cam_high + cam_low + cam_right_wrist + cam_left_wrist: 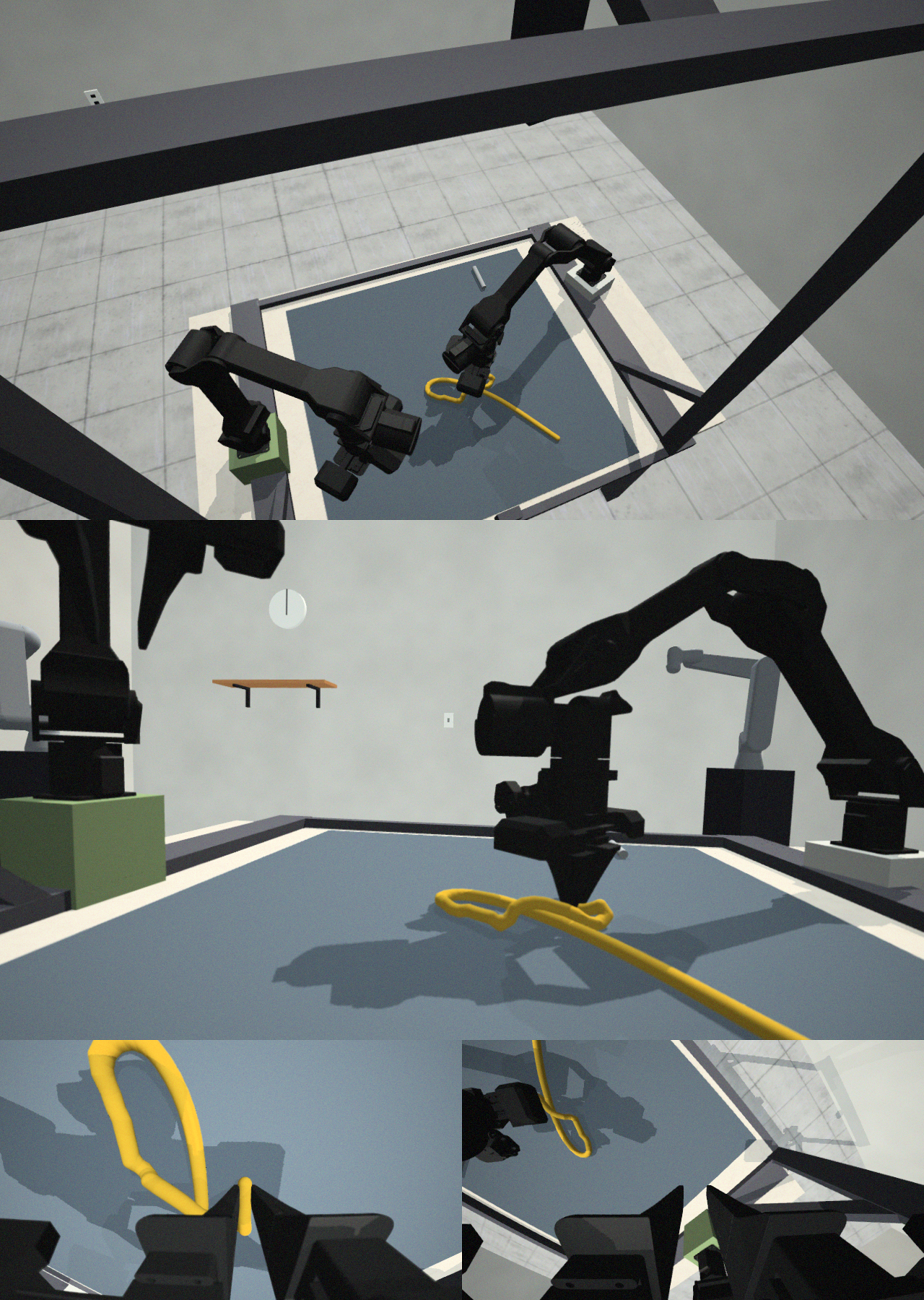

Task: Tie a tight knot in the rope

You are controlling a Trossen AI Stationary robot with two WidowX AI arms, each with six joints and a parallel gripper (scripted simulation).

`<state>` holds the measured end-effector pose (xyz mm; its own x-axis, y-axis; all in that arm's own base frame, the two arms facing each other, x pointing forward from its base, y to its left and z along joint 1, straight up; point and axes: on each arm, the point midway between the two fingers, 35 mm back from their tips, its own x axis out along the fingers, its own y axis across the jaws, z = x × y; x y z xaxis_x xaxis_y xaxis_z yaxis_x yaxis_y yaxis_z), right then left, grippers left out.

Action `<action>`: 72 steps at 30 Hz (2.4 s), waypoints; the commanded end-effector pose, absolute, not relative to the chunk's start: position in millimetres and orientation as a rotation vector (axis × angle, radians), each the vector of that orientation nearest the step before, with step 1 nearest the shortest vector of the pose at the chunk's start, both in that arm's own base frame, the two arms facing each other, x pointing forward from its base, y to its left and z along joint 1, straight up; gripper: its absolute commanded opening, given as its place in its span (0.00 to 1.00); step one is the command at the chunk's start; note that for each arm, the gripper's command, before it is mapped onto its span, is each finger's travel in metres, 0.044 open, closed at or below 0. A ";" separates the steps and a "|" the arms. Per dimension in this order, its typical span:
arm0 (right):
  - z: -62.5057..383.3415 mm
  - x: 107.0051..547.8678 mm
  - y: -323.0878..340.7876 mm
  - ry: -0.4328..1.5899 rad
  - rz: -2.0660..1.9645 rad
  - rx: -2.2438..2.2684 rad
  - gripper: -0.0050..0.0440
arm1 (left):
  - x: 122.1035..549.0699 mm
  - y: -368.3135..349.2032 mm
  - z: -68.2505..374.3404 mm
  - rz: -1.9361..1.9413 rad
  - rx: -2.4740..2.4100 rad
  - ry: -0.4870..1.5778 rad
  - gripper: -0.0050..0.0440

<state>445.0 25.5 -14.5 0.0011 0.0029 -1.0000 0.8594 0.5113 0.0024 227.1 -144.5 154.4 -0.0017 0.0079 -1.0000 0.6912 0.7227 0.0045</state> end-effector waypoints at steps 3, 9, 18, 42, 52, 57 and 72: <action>-5.2 449.4 25.5 1.392 -0.792 0.817 0.17 | 227.5 -144.1 159.0 -0.588 0.600 1.475 0.31; -5.2 449.4 25.5 1.392 -0.792 0.817 0.17 | 227.5 -144.1 159.0 -0.588 0.600 1.475 0.31; -4.5 449.4 25.5 1.482 -0.505 0.522 0.17 | 227.5 -144.1 159.0 -0.588 0.600 1.475 0.31; -2.2 449.3 25.5 1.506 0.393 -0.402 0.17 | 227.5 -144.1 159.0 -0.588 0.600 1.475 0.31; -2.2 449.3 25.5 1.504 0.402 -0.411 0.17 | 227.5 -144.1 159.0 -0.588 0.600 1.475 0.31; -2.2 449.1 25.4 1.504 0.402 -0.411 0.17 | 227.5 -144.1 159.0 -0.588 0.600 1.475 0.31; -2.8 437.7 18.8 1.505 0.402 -0.411 0.17 | 227.5 -144.1 159.0 -0.588 0.600 1.475 0.31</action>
<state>437.4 22.1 -14.9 -0.0010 0.0038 -1.0000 -0.4978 0.8673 0.0038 227.1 -144.5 154.4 -0.0017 0.0079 -1.0000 0.6912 0.7227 0.0045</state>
